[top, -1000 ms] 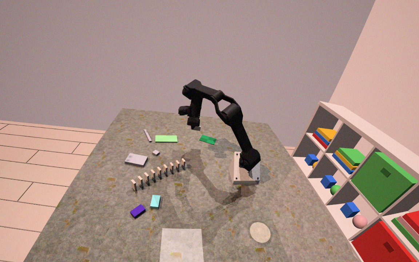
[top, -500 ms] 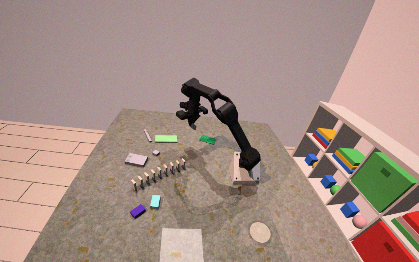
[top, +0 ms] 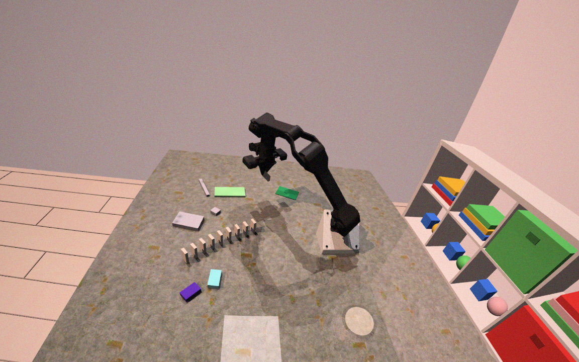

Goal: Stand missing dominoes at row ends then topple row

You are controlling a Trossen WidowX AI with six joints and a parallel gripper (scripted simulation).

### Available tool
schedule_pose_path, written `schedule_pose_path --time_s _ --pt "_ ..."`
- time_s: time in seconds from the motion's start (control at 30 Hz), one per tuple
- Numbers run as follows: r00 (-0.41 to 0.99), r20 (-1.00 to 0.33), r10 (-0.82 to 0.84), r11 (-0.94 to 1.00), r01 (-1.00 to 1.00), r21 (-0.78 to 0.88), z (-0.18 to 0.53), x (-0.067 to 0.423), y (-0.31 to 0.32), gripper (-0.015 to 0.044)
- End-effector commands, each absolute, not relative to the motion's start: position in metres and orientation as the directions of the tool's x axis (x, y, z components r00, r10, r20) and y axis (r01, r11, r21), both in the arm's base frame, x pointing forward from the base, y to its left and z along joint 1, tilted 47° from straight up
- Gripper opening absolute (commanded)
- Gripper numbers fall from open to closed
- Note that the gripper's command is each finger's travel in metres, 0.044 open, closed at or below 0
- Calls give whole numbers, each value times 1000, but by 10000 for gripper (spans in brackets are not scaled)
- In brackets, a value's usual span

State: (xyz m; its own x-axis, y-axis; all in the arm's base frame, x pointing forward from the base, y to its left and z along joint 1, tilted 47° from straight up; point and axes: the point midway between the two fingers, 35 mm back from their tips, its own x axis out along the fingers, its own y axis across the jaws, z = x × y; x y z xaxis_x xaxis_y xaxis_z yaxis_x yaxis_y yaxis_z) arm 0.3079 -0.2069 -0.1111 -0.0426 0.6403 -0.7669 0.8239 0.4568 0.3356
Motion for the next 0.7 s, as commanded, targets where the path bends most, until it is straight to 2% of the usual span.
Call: schedule_pose_path --time_s 0.0,0.67 --pt "-46 -806 591 485 818 310 -121 310 -206 29" --pt "-2 -946 324 579 791 196 -167 317 -202 29"
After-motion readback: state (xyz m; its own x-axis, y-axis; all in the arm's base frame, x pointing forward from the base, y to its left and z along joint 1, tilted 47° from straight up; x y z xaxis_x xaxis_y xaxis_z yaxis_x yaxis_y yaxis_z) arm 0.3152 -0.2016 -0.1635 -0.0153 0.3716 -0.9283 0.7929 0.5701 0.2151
